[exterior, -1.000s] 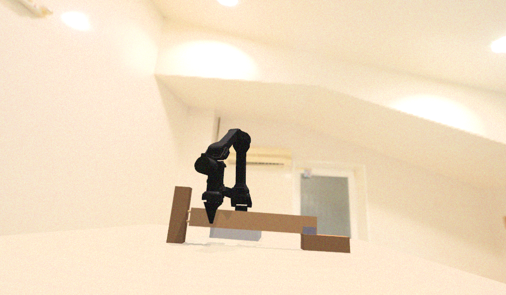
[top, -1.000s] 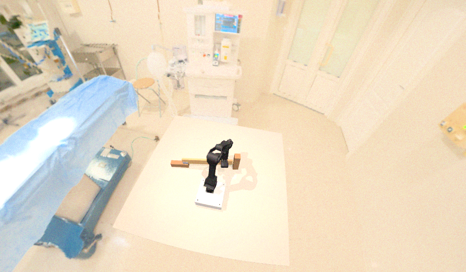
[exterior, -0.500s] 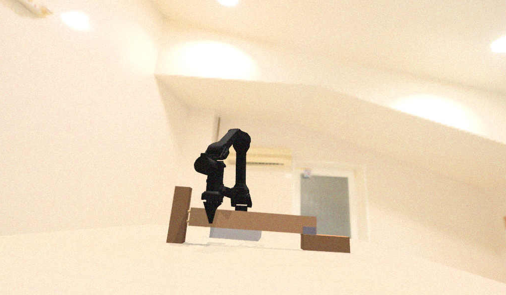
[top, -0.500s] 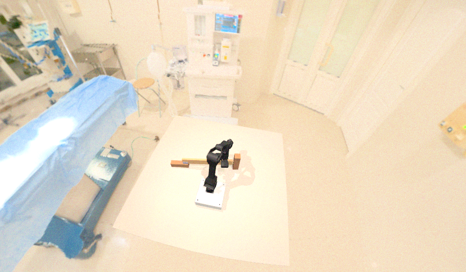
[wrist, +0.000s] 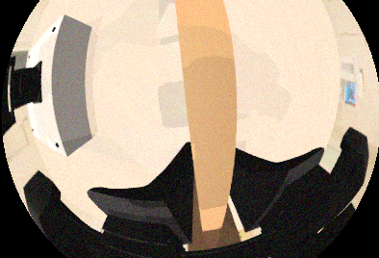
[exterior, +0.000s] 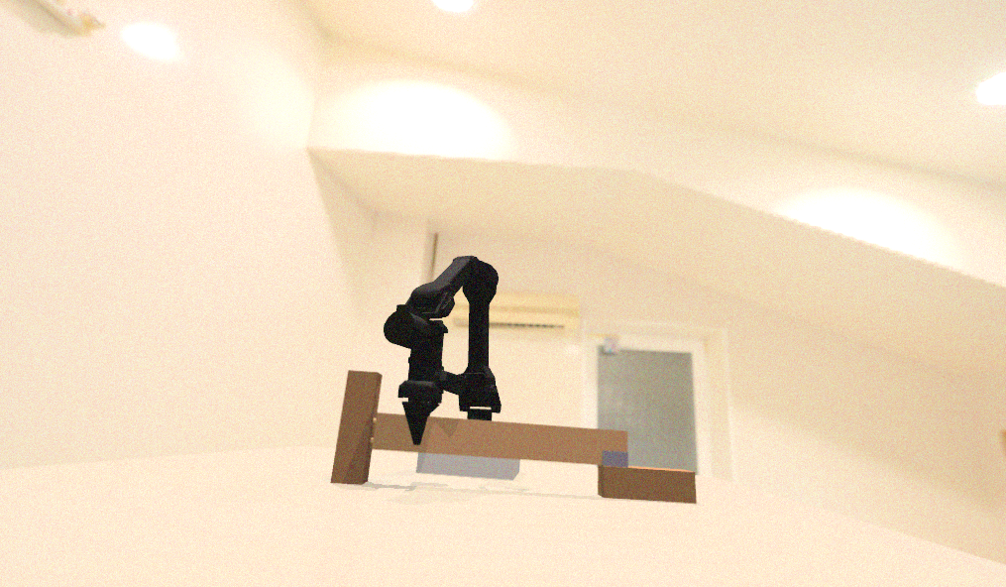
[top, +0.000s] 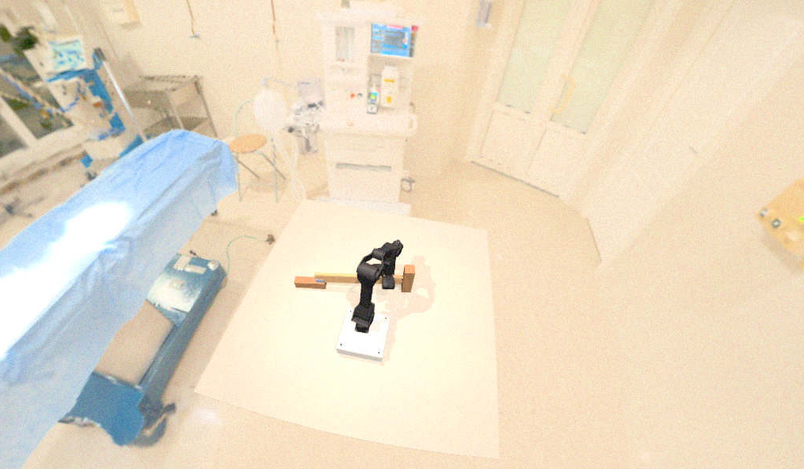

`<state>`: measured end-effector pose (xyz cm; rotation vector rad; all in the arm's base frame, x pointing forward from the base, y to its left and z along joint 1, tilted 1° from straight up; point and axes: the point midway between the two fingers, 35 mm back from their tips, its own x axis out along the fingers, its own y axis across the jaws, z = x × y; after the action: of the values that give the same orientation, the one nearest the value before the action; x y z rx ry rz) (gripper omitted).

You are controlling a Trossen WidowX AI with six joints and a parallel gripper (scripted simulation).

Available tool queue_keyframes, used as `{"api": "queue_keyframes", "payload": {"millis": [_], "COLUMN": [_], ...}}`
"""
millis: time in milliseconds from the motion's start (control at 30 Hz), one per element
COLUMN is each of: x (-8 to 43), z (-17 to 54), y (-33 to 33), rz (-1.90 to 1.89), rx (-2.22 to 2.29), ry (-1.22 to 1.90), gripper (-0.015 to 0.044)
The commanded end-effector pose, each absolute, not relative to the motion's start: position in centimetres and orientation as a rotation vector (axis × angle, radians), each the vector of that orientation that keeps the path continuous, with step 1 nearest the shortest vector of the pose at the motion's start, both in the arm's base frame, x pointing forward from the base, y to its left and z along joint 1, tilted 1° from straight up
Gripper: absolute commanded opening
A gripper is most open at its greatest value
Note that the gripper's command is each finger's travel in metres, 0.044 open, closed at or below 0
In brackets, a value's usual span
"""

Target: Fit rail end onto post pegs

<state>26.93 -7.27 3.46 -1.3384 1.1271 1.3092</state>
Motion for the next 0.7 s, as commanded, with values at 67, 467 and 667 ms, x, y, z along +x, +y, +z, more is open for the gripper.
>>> {"api": "queue_keyframes", "payload": {"millis": [67,467,667], "x": [27.09,27.14,27.18], "z": [3.60,3.66,3.67], "y": [-7.69,-8.02,-8.19], "rz": [1.302,1.301,1.301], "rx": [-1.348,-1.348,-1.348], "ry": [1.133,1.133,1.133], "gripper": [0.0000,0.0000,0.0000]}}
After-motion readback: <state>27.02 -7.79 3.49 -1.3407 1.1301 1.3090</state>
